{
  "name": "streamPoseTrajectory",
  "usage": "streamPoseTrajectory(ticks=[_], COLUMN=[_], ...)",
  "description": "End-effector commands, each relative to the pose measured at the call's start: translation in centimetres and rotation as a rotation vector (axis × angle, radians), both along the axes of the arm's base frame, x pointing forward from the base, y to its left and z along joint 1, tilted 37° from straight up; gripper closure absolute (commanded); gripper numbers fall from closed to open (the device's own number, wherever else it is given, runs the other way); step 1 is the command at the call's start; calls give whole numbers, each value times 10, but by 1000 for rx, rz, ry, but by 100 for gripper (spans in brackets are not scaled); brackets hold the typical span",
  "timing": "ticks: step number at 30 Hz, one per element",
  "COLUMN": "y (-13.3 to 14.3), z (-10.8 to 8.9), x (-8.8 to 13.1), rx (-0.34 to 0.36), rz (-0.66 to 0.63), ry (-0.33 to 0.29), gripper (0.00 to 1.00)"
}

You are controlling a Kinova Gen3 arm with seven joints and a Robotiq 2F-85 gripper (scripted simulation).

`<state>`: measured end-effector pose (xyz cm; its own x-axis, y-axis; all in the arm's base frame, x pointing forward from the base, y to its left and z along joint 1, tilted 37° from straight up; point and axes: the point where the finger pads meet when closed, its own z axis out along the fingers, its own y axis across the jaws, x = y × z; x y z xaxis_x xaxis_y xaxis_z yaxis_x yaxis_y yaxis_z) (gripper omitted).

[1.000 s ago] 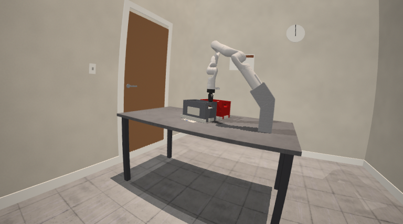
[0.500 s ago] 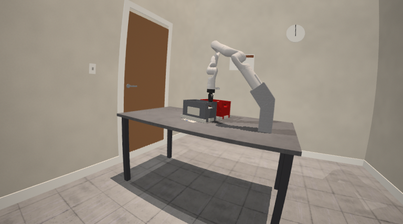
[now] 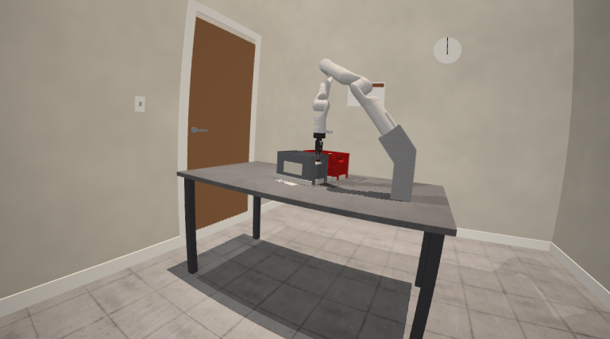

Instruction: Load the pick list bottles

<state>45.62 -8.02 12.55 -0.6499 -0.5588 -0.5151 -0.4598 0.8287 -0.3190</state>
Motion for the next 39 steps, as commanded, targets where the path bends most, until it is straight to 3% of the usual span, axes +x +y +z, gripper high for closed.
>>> streamPoseTrajectory(ticks=[1, 29, 39], y=[-1, -2, -2], z=[8, 58, 58], x=[-6, -44, -44], rx=[0, 0, 0], rz=[0, 0, 0], ry=[0, 0, 0], gripper=[33, 33, 33])
